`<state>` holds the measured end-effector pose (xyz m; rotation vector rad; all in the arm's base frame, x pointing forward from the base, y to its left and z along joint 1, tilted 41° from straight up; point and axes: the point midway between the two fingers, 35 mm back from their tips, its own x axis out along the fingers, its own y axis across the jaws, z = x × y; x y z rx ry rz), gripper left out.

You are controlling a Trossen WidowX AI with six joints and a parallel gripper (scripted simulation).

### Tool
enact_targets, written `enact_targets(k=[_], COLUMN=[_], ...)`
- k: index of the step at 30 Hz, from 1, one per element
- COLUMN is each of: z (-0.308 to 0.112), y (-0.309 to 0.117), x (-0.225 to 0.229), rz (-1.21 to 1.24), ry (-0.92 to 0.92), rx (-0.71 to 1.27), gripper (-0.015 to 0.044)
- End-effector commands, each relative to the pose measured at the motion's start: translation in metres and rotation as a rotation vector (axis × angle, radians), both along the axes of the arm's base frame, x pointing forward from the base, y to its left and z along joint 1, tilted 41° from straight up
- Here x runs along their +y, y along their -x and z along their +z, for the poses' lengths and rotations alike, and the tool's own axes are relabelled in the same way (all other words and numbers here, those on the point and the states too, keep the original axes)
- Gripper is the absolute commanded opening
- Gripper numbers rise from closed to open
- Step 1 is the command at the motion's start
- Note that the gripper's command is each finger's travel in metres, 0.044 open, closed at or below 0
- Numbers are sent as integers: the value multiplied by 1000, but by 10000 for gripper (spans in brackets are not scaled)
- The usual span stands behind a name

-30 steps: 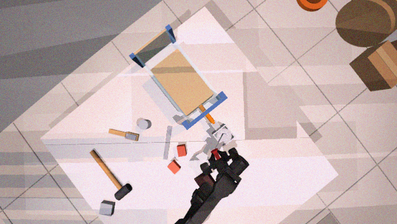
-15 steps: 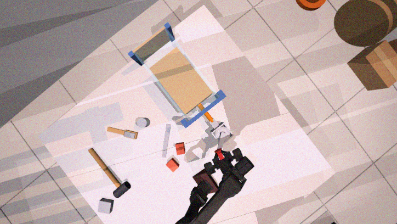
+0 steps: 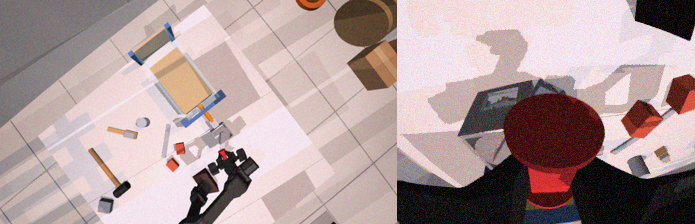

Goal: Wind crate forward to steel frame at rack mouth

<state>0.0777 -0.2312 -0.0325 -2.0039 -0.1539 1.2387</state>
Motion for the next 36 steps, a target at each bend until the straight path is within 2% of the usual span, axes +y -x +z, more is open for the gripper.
enact_targets(k=[1,36], z=[-10,-42], y=[12,28], x=[-9,-47], rz=[6,6], ry=[25,30], rx=[29,31], gripper=[0,0])
